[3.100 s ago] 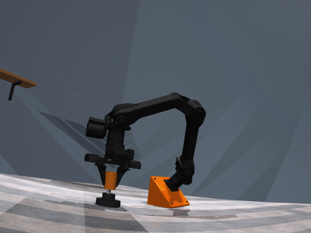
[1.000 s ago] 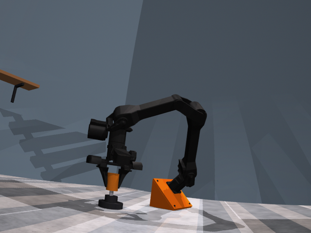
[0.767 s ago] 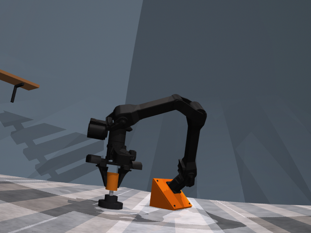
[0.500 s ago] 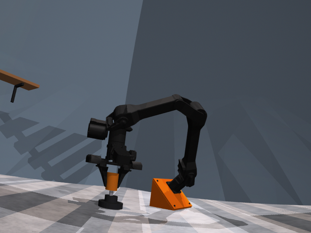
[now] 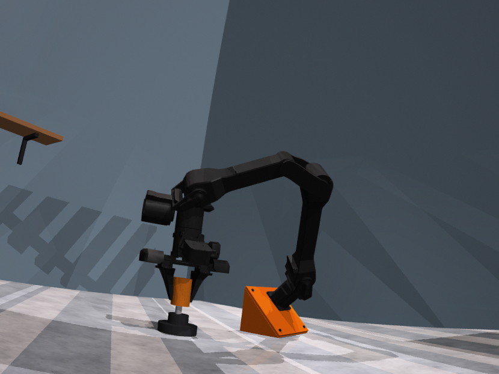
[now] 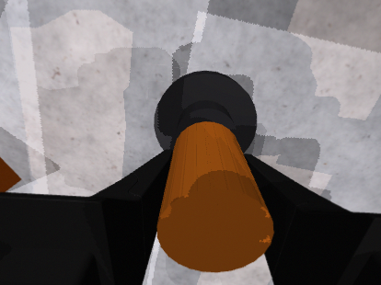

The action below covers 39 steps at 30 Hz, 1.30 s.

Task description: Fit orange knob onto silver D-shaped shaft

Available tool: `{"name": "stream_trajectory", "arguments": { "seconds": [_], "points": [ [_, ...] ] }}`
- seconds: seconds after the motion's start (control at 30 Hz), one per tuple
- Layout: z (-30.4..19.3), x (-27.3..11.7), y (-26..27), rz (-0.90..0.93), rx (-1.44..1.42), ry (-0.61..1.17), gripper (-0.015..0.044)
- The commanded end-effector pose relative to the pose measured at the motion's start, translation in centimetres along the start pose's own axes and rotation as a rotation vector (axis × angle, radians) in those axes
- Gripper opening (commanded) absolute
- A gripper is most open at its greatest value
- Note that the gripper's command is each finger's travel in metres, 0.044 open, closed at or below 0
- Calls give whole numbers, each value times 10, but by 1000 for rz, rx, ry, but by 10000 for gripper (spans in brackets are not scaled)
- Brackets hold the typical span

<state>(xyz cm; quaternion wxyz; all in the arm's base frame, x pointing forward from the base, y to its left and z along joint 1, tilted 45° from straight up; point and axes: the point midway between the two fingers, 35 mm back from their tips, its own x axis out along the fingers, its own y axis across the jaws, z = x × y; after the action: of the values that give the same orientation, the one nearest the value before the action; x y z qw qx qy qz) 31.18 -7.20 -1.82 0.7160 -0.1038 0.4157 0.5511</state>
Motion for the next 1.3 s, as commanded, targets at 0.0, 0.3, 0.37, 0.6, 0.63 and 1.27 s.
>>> {"name": "stream_trajectory", "arguments": {
  "seconds": [0.0,0.3,0.37,0.6,0.63,1.27],
  "points": [
    [-2,-2,-1,-3,-2,2,0],
    [0,-2,-3,-3,-2,2,0],
    [0,-1,-3,-3,-2,2,0],
    [1,2,-2,-3,-2,1,0],
    [0,2,-2,-3,-2,1,0],
    [0,3,0,-3,-27,1,0]
  ]
}}
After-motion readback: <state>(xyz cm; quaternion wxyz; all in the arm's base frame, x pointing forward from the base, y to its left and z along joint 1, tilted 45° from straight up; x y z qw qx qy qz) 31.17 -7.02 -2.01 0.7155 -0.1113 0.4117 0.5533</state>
